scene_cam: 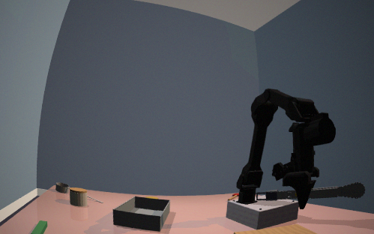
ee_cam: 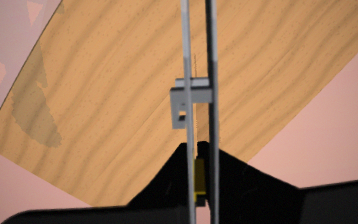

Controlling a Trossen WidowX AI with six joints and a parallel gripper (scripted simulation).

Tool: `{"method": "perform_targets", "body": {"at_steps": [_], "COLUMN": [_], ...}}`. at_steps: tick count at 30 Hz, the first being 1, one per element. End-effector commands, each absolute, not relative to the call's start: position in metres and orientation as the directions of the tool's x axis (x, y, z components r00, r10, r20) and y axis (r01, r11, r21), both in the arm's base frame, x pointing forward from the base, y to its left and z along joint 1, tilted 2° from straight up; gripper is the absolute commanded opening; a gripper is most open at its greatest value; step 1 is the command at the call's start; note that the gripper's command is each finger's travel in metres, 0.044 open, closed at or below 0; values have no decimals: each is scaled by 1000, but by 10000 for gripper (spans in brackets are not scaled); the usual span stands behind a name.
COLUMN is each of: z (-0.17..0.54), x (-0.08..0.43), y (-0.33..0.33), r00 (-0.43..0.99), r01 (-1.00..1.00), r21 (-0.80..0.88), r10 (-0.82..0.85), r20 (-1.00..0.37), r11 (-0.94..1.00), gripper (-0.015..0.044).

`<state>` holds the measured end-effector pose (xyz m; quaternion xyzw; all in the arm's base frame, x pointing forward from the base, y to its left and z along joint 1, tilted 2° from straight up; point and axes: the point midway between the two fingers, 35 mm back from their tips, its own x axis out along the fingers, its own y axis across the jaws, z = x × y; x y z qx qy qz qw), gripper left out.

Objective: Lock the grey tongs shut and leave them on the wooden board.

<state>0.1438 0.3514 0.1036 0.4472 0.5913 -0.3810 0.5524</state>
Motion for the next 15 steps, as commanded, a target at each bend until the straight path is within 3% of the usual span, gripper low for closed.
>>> {"method": "perform_targets", "body": {"at_steps": [1, 15], "z": [102, 97], "x": [147, 157], "y": [353, 361], "r00": [-27, -137], "r01": [961, 974], "r21": [27, -27], "r10": [191, 492], "r20": [-981, -860], "r11": [276, 224], "gripper": [-150, -150]}}
